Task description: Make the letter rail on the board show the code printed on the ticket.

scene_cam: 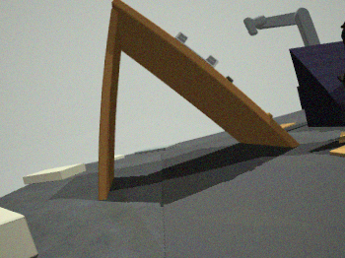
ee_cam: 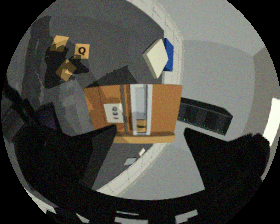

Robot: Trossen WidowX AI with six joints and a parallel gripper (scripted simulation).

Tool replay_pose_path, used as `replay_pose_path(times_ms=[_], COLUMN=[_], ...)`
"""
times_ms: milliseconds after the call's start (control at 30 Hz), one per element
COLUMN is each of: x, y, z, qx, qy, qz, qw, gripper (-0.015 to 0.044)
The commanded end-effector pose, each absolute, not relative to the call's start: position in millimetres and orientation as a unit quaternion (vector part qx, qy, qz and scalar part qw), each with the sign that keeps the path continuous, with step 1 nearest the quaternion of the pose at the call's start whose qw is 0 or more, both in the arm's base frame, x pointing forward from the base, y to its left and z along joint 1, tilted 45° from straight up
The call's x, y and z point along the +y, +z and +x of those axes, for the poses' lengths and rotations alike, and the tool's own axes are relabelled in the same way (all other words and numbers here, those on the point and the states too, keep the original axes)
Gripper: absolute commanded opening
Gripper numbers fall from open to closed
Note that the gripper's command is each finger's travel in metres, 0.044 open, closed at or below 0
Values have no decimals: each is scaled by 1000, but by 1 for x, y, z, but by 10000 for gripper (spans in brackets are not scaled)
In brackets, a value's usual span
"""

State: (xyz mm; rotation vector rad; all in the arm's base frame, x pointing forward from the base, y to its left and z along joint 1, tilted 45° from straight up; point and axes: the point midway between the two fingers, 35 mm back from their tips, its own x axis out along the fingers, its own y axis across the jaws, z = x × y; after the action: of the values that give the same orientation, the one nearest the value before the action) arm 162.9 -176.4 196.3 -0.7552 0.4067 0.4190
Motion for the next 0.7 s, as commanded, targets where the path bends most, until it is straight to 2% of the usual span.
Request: replay_pose_path(times_ms=[0,67,200,433,667], x=[-175,-175,-191,-226,-239], y=[197,197,174,95,1], z=[163,163,166,175,180], qx=[194,194,228,338,461], qy=[200,200,216,243,239], qz=[-368,-368,-287,-62,141], qw=[887,887,905,907,843], gripper=[440,440,340,340,340])
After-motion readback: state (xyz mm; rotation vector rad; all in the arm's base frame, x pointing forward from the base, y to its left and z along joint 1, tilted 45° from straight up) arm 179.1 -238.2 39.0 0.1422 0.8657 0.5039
